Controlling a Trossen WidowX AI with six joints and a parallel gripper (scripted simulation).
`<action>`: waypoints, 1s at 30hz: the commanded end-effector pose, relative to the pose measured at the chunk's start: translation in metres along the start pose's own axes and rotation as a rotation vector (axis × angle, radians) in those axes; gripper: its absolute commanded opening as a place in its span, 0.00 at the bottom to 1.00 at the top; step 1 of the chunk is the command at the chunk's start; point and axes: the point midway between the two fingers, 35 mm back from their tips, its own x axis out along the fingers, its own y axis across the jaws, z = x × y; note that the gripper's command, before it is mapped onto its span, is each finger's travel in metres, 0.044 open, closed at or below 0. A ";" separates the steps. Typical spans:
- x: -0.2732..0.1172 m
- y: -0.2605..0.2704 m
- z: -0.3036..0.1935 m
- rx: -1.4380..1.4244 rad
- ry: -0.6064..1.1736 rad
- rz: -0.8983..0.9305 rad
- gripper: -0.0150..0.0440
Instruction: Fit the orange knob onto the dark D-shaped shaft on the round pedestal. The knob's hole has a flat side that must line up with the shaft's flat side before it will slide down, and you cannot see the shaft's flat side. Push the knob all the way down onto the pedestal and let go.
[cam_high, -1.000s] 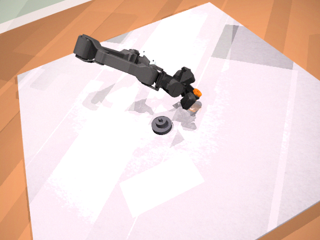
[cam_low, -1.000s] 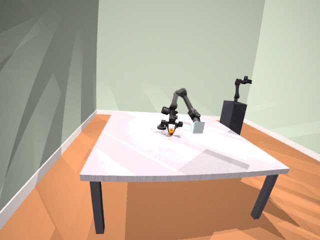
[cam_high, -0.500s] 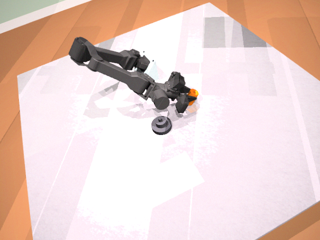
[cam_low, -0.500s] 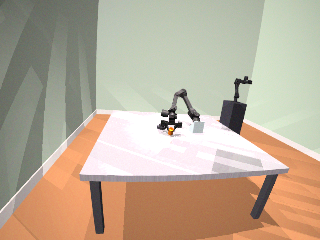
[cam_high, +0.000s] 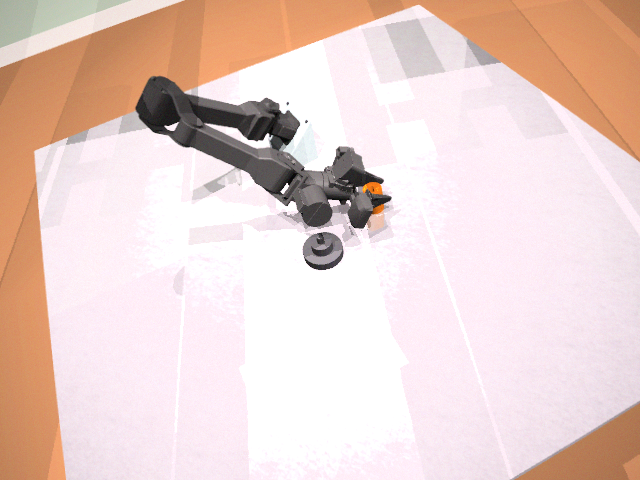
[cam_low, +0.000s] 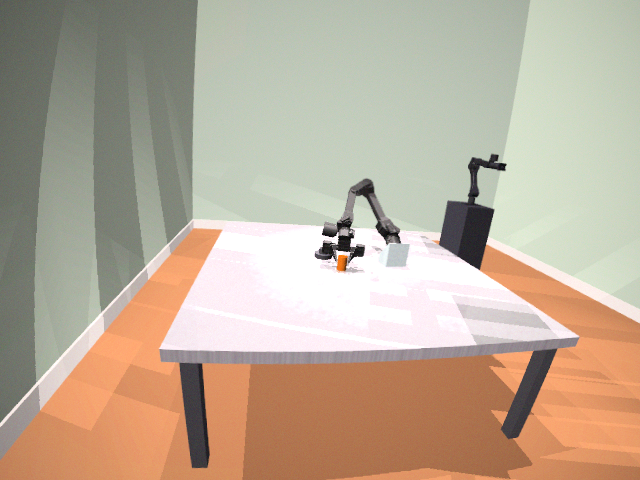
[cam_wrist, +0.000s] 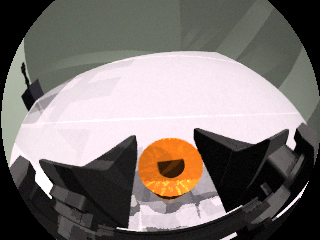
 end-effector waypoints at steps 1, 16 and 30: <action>0.000 0.000 0.000 0.000 -0.002 0.000 0.69; 0.000 0.000 0.000 0.000 -0.002 0.000 0.69; 0.000 0.000 0.000 0.000 -0.002 0.000 1.00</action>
